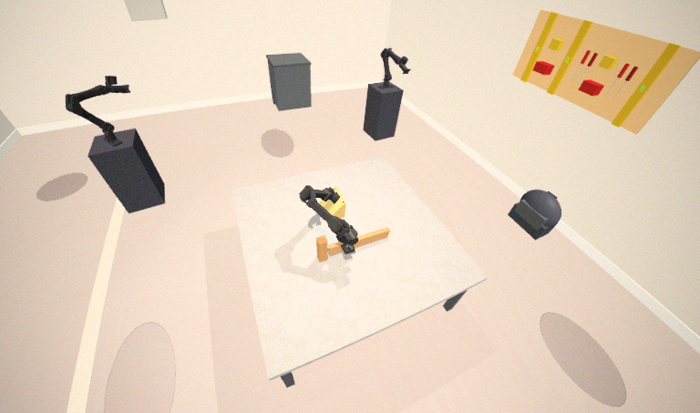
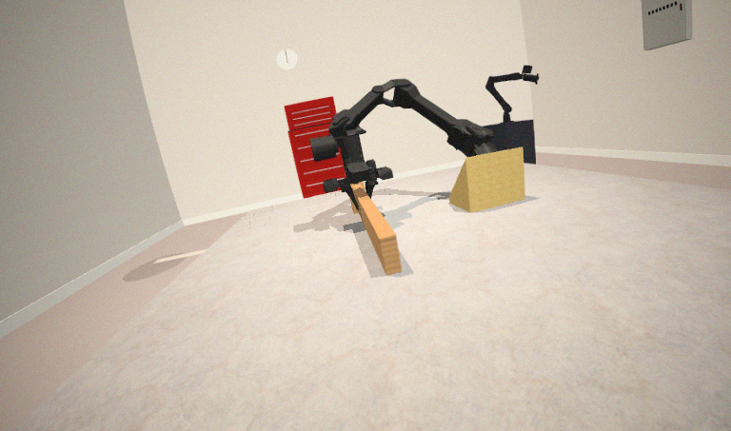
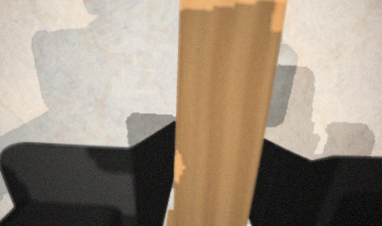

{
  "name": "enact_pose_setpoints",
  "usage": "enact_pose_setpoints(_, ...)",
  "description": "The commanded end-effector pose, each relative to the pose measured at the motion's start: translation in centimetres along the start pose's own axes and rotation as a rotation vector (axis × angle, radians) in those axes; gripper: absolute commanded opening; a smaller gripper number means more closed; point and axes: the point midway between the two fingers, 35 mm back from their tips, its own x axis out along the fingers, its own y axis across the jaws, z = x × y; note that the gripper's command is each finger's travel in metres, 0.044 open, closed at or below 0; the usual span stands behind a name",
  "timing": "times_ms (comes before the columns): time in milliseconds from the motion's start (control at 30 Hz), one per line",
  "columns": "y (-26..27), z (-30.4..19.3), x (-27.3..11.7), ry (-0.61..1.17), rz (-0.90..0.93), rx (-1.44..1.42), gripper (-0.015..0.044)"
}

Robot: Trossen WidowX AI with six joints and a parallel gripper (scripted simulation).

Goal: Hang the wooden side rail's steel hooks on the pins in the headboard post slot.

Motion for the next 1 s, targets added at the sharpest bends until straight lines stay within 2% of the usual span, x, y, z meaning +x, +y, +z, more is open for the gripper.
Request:
enact_pose_setpoints(0, -0.21, -0.16, -0.46, 0.0, -0.013, -0.001, 0.0)
enact_pose_setpoints(967, -0.21, -0.47, -0.47, 0.001, -0.013, -0.001, 0.0)
